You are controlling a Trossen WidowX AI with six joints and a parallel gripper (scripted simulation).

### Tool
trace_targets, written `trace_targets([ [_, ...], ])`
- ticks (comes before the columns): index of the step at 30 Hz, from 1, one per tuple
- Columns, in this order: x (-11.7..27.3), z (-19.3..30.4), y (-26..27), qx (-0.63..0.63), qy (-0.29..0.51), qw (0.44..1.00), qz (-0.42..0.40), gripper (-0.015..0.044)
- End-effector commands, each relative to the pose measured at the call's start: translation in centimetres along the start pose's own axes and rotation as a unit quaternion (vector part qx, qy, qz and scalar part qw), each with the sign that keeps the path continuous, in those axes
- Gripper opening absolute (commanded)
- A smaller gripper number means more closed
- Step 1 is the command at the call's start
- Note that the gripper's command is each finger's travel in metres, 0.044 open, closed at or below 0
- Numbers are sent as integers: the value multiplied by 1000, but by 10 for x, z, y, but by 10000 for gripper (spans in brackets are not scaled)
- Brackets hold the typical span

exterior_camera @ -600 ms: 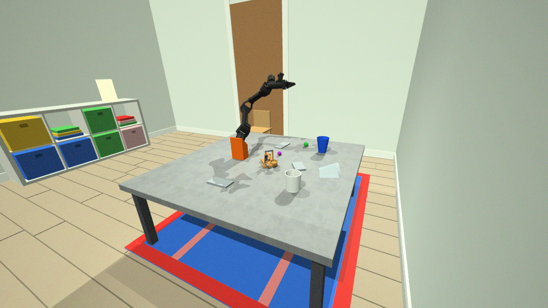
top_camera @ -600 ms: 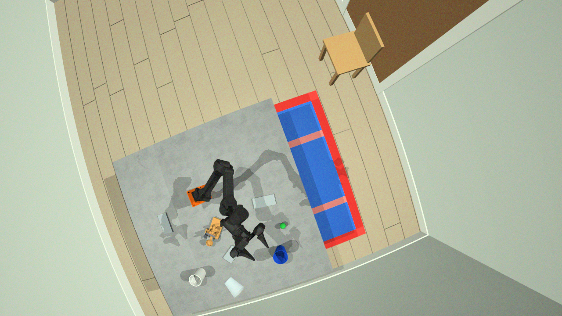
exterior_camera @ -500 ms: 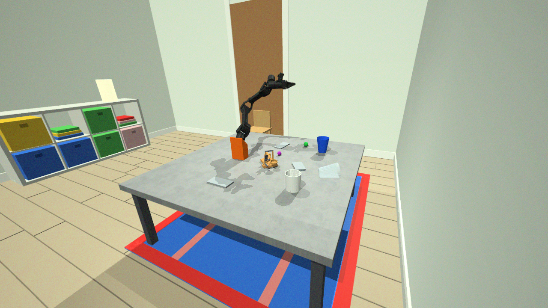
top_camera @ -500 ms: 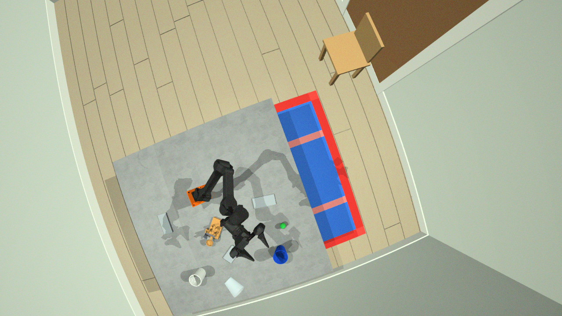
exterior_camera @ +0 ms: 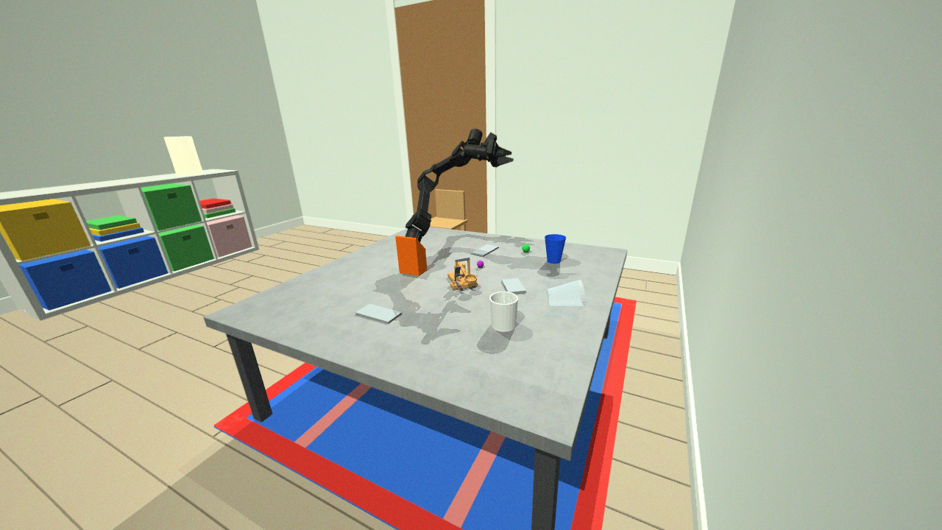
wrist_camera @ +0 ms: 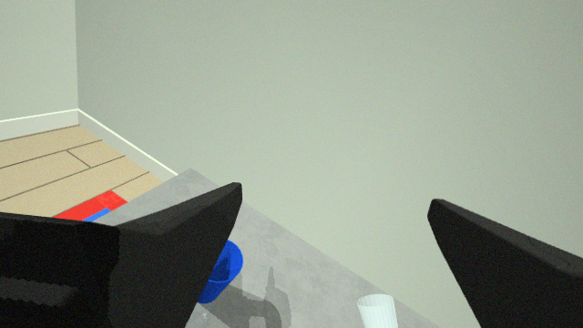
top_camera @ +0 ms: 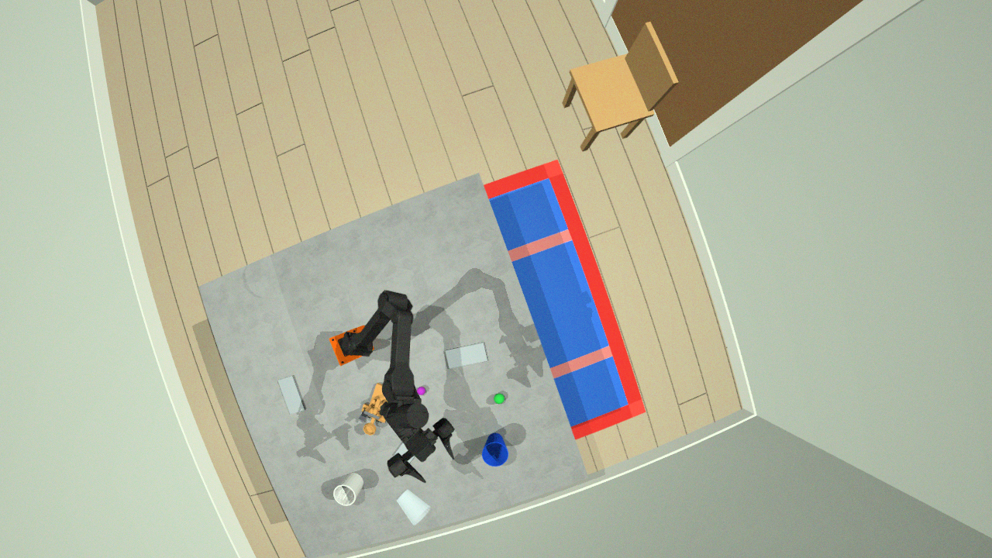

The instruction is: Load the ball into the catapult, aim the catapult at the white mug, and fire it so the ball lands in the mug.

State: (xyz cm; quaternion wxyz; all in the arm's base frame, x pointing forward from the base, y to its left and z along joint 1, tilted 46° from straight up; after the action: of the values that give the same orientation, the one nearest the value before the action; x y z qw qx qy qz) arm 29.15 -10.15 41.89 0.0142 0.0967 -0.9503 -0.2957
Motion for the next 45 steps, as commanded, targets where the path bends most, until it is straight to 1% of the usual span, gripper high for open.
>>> trace_targets([
  [1, -9, 13, -19, 42, 30, 998, 21, 440],
  [12, -24, 57, -71, 185, 135, 972, 51, 440],
  [22, -30, 100, -107, 306, 237, 922, 30, 440],
  [33, -27, 150, -139, 419, 337, 842, -42, 440],
  [45, -14, 203, -164, 512, 408, 736, -169, 440],
])
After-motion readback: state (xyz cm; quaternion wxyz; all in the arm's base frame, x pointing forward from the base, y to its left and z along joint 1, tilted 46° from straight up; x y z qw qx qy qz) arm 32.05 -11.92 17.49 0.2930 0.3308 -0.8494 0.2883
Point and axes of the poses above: the point midway between the two fingers, 35 mm back from their tips, its own x axis back along the fingers, its own y axis across the jaws, z = x × y, the point moved 6 cm from there along x, back along the fingers, and after that the axes turned 12 degrees about -x, right-handed, at the moved point
